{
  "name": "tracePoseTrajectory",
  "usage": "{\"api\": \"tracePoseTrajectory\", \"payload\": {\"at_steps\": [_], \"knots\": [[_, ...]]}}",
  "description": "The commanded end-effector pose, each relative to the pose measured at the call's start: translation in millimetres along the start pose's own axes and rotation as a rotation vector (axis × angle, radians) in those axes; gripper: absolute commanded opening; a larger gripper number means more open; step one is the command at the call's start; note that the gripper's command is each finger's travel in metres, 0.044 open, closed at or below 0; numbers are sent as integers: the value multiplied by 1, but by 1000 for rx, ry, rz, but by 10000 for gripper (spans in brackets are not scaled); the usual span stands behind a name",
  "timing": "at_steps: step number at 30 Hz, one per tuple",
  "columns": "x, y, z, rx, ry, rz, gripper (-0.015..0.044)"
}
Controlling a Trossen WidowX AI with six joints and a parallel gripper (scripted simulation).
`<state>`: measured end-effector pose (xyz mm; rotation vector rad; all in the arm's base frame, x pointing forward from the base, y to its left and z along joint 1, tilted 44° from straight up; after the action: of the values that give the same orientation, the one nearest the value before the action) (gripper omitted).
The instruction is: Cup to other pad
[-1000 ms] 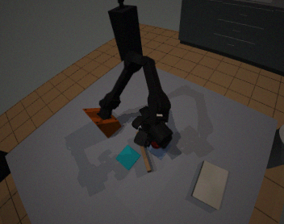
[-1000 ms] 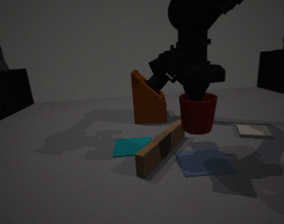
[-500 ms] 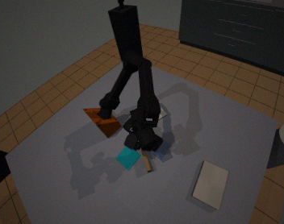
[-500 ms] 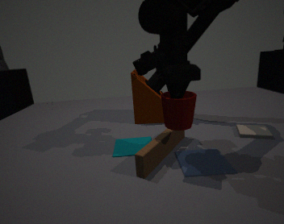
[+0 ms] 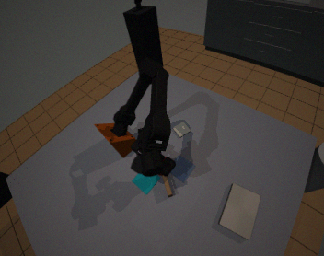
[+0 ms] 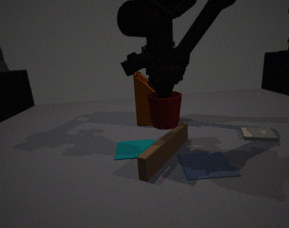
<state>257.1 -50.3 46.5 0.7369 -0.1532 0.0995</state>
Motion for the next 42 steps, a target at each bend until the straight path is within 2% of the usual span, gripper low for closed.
{"api": "tracePoseTrajectory", "payload": {"at_steps": [1,33,42], "knots": [[-7,-7,0,-3,3,4,0],[-62,-63,2,-6,5,3,0],[-63,-65,-7,-6,5,3,0]]}}
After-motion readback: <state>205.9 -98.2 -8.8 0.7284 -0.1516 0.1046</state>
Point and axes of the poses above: the point midway between the two fingers, 35 mm back from their tips, its own z axis back along the fingers, its own x axis across the jaws, y = z × x, the point moved 1 cm from there along z, back along the fingers, and after that the axes turned 8 degrees about z, right-handed, at the moved point
